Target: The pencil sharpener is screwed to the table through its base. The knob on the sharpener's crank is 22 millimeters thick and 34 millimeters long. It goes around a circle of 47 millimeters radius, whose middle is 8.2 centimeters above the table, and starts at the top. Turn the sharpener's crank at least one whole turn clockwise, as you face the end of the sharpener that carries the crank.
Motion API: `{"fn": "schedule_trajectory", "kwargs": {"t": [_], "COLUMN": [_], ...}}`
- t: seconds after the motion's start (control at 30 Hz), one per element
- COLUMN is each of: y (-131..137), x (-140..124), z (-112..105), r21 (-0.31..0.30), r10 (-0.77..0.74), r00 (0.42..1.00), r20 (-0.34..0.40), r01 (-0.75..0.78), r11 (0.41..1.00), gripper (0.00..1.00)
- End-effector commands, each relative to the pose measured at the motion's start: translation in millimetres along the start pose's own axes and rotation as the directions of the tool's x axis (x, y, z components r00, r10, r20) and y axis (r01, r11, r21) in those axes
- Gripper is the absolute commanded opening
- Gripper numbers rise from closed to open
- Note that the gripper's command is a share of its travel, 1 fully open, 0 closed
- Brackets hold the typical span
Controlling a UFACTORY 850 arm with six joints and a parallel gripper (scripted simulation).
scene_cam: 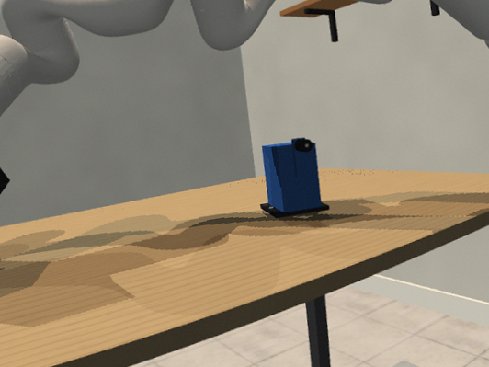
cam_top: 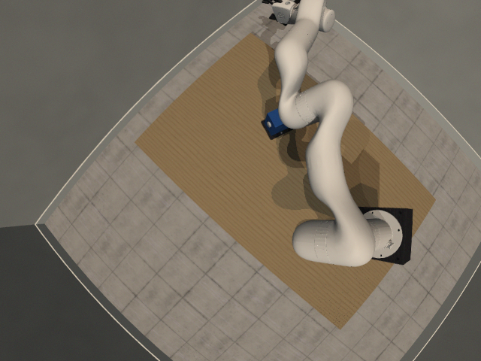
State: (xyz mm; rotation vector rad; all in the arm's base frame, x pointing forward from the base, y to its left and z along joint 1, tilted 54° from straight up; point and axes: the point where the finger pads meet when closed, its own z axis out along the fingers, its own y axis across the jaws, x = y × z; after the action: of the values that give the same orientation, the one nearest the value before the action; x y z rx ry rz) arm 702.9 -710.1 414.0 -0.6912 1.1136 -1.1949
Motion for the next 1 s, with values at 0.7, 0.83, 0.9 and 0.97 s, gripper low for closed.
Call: {"fn": "schedule_trajectory", "kwargs": {"t": [0.7,0.83,0.9,0.97], "y": [3.5,22.7,29.8,37.6], "x": [-0.7,-8.0,-12.1,-17.5], "z": [-3.7,-21.4,-29.9,-40.5], "r21": [-0.035,-0.167,-0.216,-0.268], "r10": [0.012,0.063,0.083,0.105], "r00": [1.0,0.998,0.996,0.994], "r20": [-0.001,-0.011,-0.017,-0.026], "r01": [-0.012,-0.064,-0.085,-0.108], "r11": [0.999,0.984,0.973,0.957], "gripper": [1.0,1.0,1.0,1.0]}}
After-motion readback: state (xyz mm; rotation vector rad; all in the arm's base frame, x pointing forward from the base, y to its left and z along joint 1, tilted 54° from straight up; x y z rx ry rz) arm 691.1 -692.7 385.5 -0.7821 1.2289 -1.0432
